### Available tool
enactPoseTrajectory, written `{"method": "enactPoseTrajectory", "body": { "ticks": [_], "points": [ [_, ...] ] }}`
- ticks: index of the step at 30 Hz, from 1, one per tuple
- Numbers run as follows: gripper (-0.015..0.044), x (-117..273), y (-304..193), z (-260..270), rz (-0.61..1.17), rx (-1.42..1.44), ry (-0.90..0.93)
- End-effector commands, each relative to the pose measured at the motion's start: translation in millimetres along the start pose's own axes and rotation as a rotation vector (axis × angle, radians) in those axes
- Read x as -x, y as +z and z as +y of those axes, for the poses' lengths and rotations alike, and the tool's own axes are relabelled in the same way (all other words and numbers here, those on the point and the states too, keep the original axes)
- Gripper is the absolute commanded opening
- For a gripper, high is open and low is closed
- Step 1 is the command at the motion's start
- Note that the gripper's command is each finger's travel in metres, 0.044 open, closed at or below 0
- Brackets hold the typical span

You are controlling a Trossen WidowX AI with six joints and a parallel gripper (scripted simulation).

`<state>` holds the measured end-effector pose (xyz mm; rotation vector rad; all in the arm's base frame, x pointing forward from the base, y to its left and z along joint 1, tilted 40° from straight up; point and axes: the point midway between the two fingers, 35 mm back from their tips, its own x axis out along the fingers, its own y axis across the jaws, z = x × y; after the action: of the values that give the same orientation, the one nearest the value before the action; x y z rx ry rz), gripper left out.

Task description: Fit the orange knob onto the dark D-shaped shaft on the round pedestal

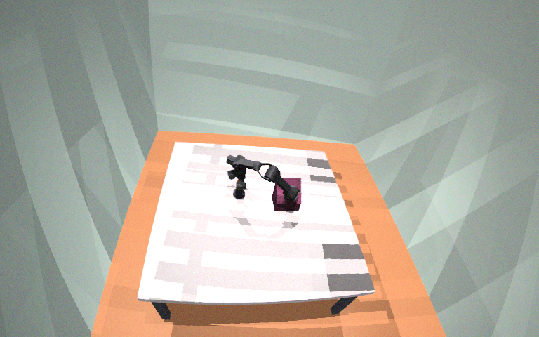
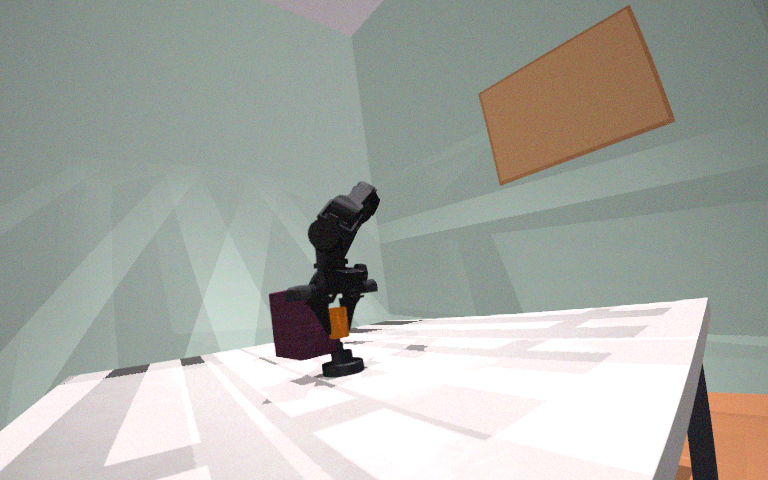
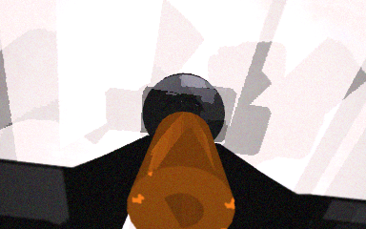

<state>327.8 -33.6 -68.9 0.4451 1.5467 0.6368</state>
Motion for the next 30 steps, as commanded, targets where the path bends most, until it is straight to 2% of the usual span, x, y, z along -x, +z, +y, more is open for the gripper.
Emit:
{"method": "enactPoseTrajectory", "body": {
  "ticks": [1, 30],
  "points": [
    [0.0, -10.4, -0.9, 0.0, -0.002, -0.006, 0.006],
    [0.0, -9.4, 1.5, -0.1, -0.002, -0.002, 0.006]
  ]
}}
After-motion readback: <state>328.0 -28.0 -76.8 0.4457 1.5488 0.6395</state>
